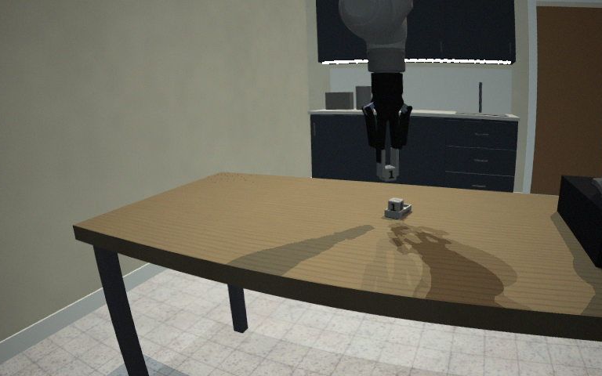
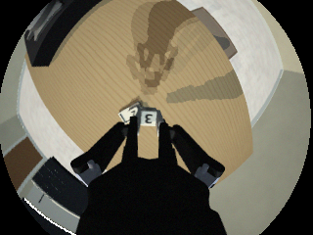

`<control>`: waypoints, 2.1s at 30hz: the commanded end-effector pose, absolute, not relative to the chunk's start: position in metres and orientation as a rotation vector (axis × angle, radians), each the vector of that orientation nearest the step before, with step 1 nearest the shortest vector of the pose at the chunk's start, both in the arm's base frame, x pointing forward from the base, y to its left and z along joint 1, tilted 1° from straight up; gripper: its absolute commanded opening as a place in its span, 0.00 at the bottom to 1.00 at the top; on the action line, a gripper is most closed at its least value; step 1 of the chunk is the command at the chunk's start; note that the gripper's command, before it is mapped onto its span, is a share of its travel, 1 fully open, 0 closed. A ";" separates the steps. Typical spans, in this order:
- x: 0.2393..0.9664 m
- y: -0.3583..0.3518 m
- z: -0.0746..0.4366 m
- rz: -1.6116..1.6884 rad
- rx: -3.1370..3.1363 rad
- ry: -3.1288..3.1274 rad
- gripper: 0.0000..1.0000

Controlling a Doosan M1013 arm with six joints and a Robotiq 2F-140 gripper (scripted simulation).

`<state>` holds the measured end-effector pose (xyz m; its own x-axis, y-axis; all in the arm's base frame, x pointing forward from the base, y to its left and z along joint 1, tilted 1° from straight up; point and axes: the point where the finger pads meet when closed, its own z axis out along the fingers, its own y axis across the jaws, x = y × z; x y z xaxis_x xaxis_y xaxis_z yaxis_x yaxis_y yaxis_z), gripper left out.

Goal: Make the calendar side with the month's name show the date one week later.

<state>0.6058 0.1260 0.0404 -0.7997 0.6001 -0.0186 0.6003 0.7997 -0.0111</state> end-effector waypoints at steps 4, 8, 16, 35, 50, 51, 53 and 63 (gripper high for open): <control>0.607 0.147 0.039 -0.013 0.590 3.078 0.25; 0.607 0.160 0.038 -0.014 0.353 3.115 0.25; 0.606 0.172 0.036 -0.015 0.125 3.133 0.25; 0.606 0.172 0.028 -0.014 0.124 3.133 0.25; 0.607 0.172 -0.028 -0.014 0.124 3.133 0.25; 0.607 0.171 -0.033 -0.014 0.124 3.133 0.25; 0.607 0.171 -0.041 -0.014 0.124 3.133 0.25; 0.607 0.171 -0.059 -0.014 0.124 3.133 0.25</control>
